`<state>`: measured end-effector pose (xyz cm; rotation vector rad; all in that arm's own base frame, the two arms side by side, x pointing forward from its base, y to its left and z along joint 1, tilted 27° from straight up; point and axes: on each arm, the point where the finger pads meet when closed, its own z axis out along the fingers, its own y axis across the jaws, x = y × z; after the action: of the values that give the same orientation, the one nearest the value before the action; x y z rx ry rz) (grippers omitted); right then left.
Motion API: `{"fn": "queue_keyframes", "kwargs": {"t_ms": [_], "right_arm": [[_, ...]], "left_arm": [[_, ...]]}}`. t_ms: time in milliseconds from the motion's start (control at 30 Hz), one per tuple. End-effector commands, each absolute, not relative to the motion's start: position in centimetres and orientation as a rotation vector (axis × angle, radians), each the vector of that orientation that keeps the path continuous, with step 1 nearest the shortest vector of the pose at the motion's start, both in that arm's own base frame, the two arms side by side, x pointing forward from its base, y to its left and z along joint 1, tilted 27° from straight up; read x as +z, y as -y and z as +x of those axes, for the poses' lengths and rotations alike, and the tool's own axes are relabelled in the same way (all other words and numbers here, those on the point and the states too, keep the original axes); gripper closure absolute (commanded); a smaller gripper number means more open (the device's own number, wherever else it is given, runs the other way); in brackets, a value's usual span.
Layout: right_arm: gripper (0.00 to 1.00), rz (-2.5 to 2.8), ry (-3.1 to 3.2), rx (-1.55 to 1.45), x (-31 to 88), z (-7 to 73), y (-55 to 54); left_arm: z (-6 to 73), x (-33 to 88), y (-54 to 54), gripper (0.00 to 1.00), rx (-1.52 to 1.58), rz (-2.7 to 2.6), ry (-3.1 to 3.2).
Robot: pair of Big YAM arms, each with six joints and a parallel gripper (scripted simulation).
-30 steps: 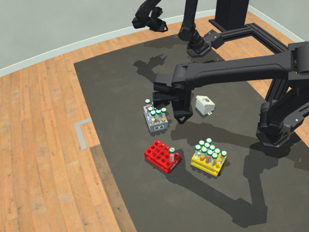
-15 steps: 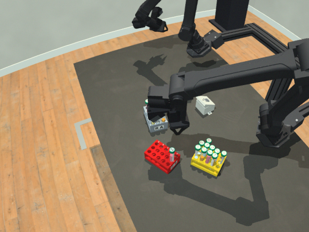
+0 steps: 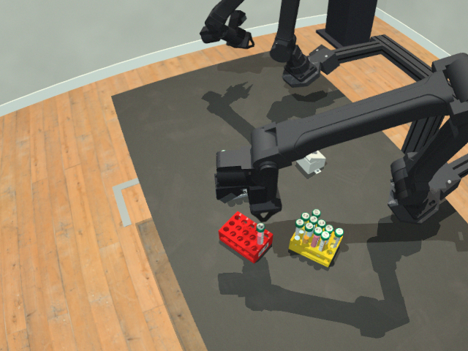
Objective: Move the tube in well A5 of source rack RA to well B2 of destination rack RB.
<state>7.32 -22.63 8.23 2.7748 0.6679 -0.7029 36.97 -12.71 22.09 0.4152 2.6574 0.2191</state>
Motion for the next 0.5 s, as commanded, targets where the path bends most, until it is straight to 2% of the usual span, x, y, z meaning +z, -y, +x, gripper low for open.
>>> {"fn": "queue_keyframes", "kwargs": {"t_ms": [0,467], "right_arm": [[0.70,2.764,-0.657,-0.689,8.8,7.7,23.2],[0.70,2.764,-0.657,-0.689,8.8,7.7,23.2]], "left_arm": [[37.5,23.7,14.2,0.70,0.202,0.446,-2.625],[36.9,20.7,13.6,0.70,0.221,0.447,-2.652]]}}
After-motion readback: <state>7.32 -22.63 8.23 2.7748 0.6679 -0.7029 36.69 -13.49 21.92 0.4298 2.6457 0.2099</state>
